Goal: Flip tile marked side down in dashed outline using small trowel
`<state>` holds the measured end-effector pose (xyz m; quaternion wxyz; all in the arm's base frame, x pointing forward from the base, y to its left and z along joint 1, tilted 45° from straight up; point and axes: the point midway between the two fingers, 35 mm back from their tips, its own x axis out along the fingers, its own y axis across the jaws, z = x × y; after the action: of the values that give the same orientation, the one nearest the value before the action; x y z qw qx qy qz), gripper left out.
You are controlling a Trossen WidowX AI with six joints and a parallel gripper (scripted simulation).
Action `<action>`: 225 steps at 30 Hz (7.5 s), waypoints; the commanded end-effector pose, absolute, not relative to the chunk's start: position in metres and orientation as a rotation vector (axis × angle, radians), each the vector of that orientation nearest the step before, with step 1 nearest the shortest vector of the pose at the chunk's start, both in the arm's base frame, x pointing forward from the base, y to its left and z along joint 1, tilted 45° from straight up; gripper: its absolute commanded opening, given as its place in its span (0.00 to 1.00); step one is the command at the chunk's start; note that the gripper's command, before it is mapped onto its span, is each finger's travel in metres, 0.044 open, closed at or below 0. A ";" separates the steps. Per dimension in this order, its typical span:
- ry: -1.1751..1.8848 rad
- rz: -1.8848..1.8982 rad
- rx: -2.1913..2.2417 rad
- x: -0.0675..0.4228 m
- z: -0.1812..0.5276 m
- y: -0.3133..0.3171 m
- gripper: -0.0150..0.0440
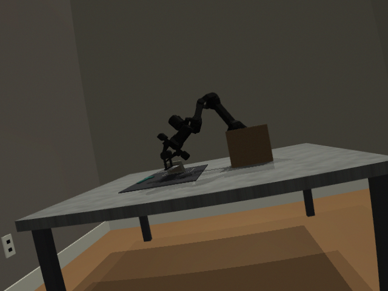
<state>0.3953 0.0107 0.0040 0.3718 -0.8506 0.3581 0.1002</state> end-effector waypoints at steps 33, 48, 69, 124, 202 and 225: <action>0.911 0.245 -2.174 0.398 0.042 0.017 0.25; 0.908 0.240 -2.176 0.399 0.035 0.039 0.25; 0.908 0.240 -2.176 0.399 0.035 0.039 0.25; 0.634 1.484 -2.471 0.431 -0.060 0.078 0.25; -0.247 2.428 -2.012 0.397 -0.128 0.085 0.61; -0.237 2.429 -2.011 0.409 -0.069 0.080 0.76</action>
<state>0.4046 0.0821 -0.0852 -0.0087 -0.6326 -0.0739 0.7709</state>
